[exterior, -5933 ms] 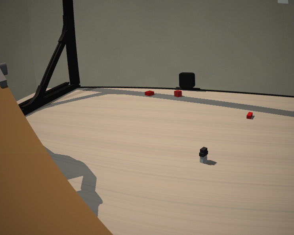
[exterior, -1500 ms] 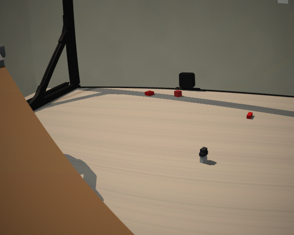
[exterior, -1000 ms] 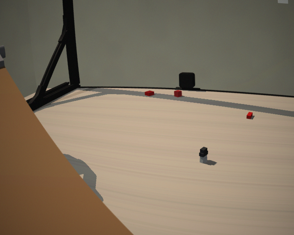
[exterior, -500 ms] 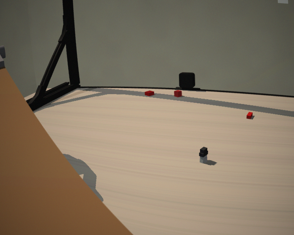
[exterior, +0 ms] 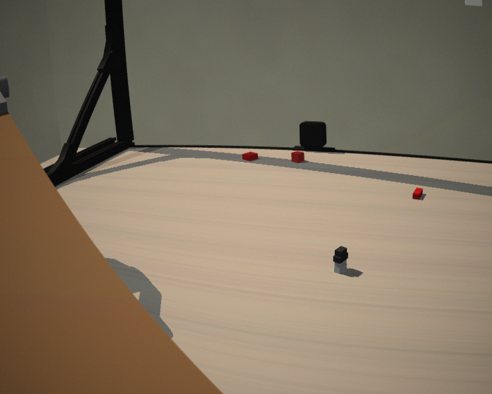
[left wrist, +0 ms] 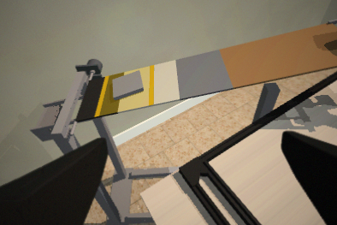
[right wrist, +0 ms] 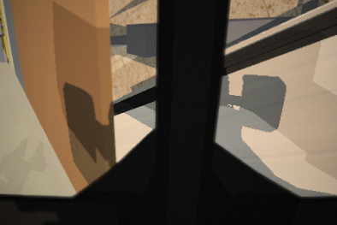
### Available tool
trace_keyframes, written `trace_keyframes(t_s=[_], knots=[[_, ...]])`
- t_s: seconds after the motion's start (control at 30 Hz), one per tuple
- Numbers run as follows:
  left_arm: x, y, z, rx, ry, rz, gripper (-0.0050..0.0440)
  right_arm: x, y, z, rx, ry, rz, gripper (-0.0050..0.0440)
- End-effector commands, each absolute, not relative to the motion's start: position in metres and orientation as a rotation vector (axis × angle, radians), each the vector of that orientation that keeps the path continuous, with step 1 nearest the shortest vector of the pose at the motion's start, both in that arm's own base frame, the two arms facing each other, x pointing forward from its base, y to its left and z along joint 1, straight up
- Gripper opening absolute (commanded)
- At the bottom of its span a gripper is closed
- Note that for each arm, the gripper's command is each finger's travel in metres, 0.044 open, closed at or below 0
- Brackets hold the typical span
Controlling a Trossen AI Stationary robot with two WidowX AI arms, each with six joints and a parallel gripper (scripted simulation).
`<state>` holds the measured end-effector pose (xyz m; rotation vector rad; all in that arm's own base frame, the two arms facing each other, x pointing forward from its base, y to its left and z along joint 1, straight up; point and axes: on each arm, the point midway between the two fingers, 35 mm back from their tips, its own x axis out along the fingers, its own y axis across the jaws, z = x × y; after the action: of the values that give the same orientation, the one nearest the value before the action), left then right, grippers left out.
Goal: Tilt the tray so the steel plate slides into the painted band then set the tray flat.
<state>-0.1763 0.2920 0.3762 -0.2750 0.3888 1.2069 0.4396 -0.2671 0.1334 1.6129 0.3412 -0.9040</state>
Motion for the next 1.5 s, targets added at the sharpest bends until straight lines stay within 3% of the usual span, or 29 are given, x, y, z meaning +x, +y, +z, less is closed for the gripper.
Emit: trace_keyframes(t_s=[0.0, 0.9, 1.47], knots=[[-0.176, 0.292, 0.376, -0.274, 0.389, 1.206, 0.044, 0.441, -0.269, 0.146, 1.612, 0.315, -0.884, 0.0], [-0.176, 0.292, 0.376, -0.274, 0.389, 1.206, 0.044, 0.444, -0.27, 0.162, 1.612, 0.298, -0.869, 0.0], [-0.176, 0.292, 0.376, -0.274, 0.389, 1.206, 0.044, 0.439, -0.268, 0.139, 1.611, 0.325, -0.894, 0.0]])
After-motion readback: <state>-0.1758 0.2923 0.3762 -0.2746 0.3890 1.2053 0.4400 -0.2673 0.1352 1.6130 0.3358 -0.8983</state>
